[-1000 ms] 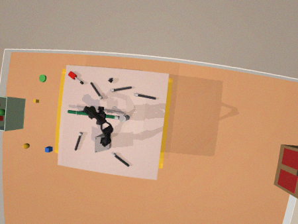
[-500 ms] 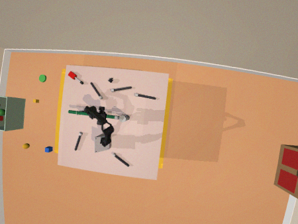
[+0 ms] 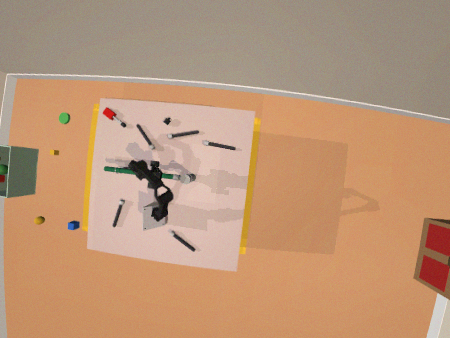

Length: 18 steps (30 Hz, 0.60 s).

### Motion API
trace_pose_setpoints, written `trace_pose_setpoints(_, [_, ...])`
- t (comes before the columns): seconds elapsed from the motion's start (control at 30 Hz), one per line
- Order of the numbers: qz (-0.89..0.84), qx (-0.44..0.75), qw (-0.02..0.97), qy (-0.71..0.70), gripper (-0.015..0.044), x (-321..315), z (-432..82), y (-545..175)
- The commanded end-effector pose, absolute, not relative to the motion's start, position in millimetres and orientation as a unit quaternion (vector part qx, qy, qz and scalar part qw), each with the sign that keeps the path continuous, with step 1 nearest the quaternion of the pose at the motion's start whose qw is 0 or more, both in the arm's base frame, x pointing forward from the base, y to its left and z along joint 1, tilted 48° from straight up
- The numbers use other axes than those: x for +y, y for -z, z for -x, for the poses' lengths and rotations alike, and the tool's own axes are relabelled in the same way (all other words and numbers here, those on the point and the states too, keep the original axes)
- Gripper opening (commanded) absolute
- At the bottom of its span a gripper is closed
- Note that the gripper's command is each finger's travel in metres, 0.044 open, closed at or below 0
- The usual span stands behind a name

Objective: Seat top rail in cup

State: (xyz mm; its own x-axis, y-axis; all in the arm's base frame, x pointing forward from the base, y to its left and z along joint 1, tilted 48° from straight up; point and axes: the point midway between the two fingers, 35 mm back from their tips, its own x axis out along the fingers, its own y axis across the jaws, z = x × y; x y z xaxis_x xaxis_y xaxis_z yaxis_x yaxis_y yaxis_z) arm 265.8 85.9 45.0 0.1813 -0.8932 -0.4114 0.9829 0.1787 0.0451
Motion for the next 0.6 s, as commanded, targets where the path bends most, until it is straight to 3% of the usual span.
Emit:
trace_pose_setpoints(0.0, [-0.154, 0.145, 0.757, 0.618, 0.0000, 85.9, -266.8, -51.5])
trace_pose_setpoints(0.57, [-0.152, 0.147, 0.753, 0.623, 0.0000, 81.8, -266.3, -49.4])
